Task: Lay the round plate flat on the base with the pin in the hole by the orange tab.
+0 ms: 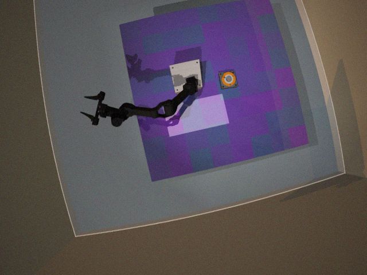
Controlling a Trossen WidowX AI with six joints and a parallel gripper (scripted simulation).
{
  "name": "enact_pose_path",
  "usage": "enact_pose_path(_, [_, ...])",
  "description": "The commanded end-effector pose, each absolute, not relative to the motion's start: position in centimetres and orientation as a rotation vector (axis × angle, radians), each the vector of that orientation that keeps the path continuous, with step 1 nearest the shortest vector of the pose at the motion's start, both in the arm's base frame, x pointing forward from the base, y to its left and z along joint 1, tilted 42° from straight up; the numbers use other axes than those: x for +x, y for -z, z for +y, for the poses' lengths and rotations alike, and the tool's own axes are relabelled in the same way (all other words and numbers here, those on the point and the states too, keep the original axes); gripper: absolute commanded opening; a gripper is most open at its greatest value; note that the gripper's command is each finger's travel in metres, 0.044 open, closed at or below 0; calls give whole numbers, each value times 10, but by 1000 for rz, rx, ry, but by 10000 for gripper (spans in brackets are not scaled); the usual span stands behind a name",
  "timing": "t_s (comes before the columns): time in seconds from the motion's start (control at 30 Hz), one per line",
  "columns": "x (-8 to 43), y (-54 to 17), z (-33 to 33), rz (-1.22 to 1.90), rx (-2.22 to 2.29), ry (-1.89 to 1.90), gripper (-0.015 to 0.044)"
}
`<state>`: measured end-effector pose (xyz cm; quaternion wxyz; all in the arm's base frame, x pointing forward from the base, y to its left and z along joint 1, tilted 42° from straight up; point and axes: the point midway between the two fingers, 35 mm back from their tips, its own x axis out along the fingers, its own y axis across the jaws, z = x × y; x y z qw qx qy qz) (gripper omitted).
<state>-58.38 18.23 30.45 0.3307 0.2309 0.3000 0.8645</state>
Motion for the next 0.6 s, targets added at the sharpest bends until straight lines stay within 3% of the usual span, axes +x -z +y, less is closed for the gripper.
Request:
enact_pose_path(0.0, [-582,-303,187,778,597,-2254,374])
enact_pose_path(0.1, [-556,-285,251,691,506,-2157,295])
enact_pose_path(0.3, [-517,-265,316,616,406,-2041,137])
enact_pose_path(0.47, [-443,-233,401,542,262,-1850,6])
enact_pose_path(0.57, [-412,-224,426,524,219,-1784,0])
